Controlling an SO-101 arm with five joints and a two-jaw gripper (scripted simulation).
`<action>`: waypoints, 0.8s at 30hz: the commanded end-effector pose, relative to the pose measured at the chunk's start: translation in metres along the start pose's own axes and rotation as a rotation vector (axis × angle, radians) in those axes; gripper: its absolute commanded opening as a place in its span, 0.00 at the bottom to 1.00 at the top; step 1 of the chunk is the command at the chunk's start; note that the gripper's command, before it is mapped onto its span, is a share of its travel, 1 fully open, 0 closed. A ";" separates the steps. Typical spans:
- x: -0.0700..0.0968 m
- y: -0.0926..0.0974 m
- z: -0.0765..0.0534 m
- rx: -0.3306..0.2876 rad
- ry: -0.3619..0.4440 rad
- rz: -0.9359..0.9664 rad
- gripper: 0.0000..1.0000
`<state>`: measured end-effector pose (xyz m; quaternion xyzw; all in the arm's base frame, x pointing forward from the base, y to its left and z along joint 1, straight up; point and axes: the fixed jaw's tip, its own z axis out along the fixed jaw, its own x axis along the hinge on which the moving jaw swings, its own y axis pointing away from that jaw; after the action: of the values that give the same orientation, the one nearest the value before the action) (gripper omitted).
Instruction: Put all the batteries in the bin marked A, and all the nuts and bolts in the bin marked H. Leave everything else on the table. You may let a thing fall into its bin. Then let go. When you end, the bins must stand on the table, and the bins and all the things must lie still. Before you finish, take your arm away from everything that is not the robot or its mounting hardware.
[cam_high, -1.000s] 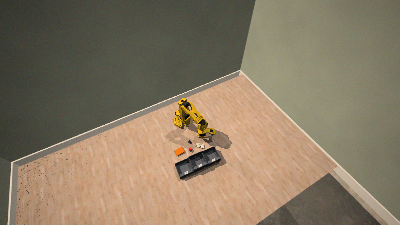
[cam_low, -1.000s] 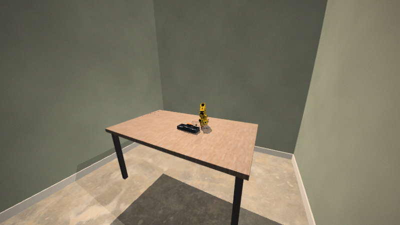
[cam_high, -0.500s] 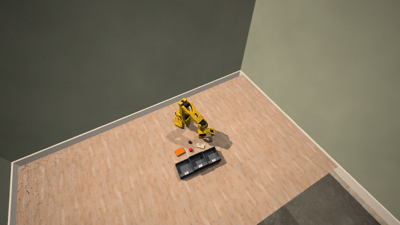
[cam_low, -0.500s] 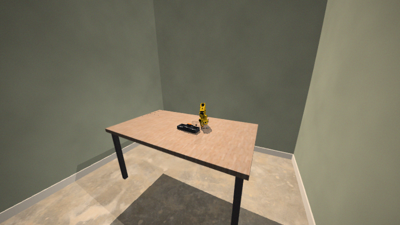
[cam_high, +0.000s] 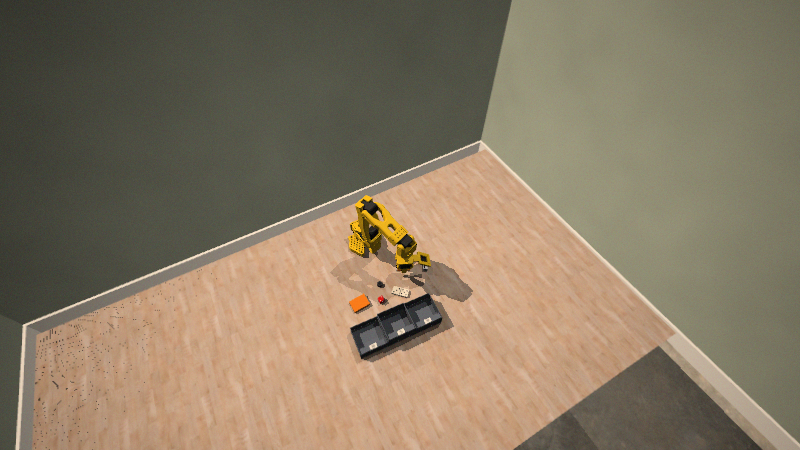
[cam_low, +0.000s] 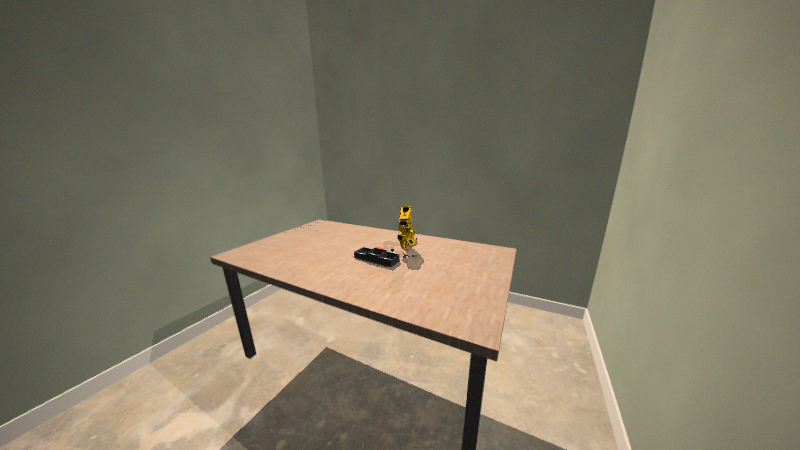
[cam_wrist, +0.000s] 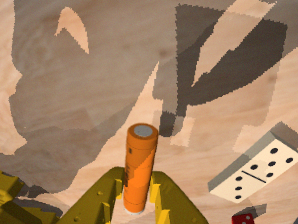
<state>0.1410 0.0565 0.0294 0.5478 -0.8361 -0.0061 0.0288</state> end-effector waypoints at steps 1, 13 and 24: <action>-0.005 -0.007 -0.020 0.048 -0.047 -0.008 0.00; -0.004 -0.006 -0.026 0.048 -0.047 -0.007 0.00; -0.008 -0.015 -0.030 0.054 -0.055 0.059 0.00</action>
<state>0.1499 0.0574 0.0519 0.5389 -0.8423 -0.0018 0.0102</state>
